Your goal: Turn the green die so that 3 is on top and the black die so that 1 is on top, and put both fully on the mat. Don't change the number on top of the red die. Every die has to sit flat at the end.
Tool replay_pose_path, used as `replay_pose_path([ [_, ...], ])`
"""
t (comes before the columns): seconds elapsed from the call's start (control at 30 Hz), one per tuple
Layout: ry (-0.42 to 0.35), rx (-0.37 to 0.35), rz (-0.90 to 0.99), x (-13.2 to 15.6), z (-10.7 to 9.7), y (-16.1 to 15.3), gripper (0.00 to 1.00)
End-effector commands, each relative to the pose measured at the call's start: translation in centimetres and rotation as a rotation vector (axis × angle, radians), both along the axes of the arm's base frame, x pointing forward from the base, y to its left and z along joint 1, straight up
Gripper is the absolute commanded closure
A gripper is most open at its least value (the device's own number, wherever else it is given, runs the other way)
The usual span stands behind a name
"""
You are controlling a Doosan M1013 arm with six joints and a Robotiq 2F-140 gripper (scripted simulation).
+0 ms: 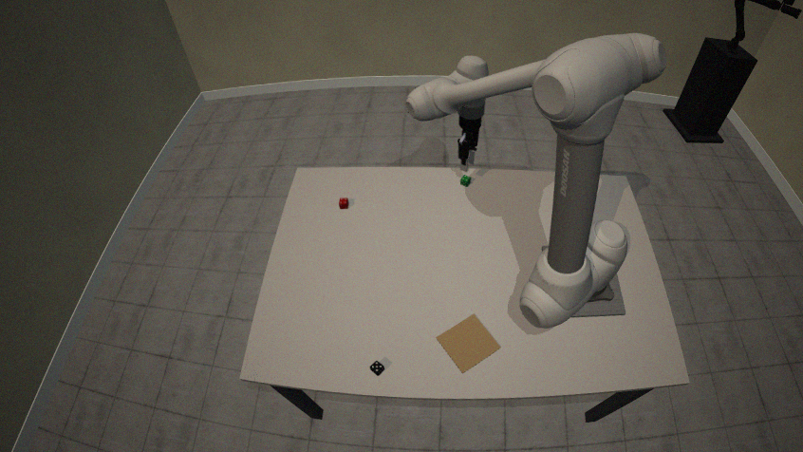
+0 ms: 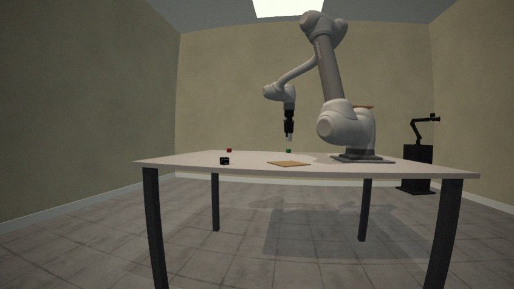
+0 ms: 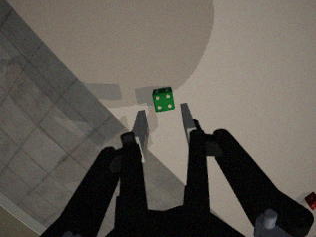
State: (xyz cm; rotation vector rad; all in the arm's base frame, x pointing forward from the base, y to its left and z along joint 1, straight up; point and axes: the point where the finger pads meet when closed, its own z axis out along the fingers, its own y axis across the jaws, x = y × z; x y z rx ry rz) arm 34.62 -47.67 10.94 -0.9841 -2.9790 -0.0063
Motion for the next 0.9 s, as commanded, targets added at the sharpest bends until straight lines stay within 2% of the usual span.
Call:
replay_pose_path([
  [0.0, 0.000, 0.000, 0.000, 0.00, 0.01, 0.00, 0.65],
  [0.87, 0.000, 0.000, 0.000, 0.00, -0.39, 0.00, 0.65],
])
